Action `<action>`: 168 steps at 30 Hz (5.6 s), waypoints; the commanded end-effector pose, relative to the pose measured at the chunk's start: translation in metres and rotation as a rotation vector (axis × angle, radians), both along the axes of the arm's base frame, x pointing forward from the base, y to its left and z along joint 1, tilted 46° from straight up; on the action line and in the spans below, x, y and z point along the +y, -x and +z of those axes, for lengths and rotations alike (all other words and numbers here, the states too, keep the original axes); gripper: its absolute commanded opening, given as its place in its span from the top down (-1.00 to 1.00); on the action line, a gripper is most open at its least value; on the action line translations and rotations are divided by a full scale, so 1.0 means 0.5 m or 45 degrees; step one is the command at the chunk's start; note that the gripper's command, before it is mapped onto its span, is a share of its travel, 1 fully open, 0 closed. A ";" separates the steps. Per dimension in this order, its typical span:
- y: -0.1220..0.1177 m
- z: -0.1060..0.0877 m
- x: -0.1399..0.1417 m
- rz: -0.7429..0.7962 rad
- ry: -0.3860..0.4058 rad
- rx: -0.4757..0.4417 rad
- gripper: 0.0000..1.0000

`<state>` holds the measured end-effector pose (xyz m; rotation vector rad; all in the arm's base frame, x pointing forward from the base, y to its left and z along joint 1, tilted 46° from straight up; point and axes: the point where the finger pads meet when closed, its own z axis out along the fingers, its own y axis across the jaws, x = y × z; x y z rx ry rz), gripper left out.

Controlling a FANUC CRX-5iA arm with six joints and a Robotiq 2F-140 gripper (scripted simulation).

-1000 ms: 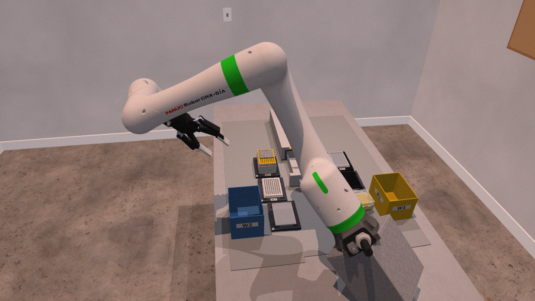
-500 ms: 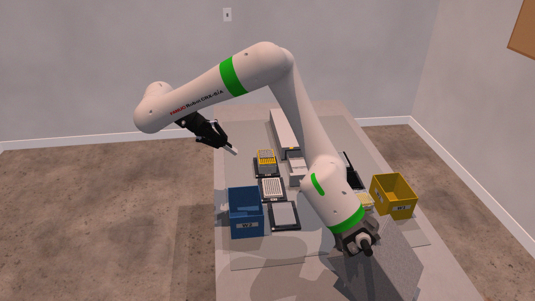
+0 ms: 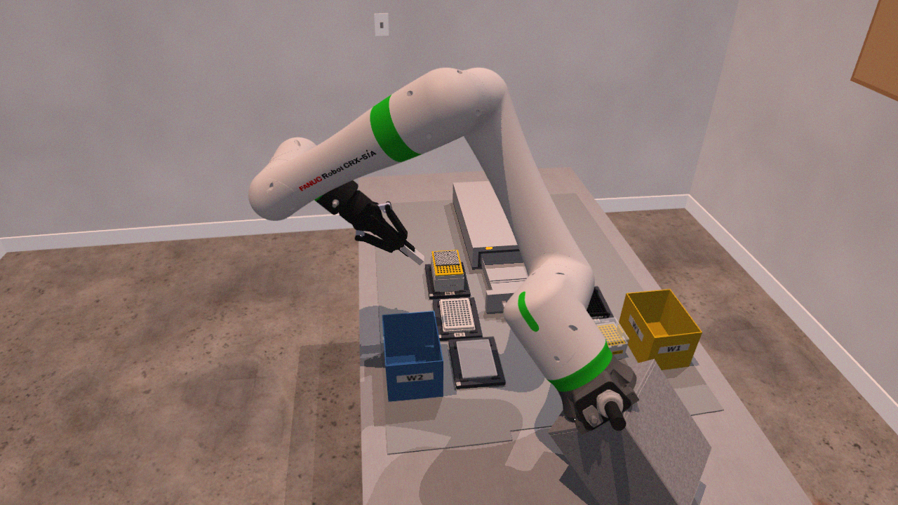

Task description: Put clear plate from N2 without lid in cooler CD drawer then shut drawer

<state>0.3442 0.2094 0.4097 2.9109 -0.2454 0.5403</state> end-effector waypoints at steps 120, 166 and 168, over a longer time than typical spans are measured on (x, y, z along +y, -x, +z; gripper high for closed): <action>-0.233 -0.361 -0.572 0.465 -0.903 -0.259 -0.33; -0.528 -0.417 -0.702 0.465 -0.903 -0.259 -0.33; -0.536 -0.419 -0.706 0.465 -0.903 -0.259 -0.33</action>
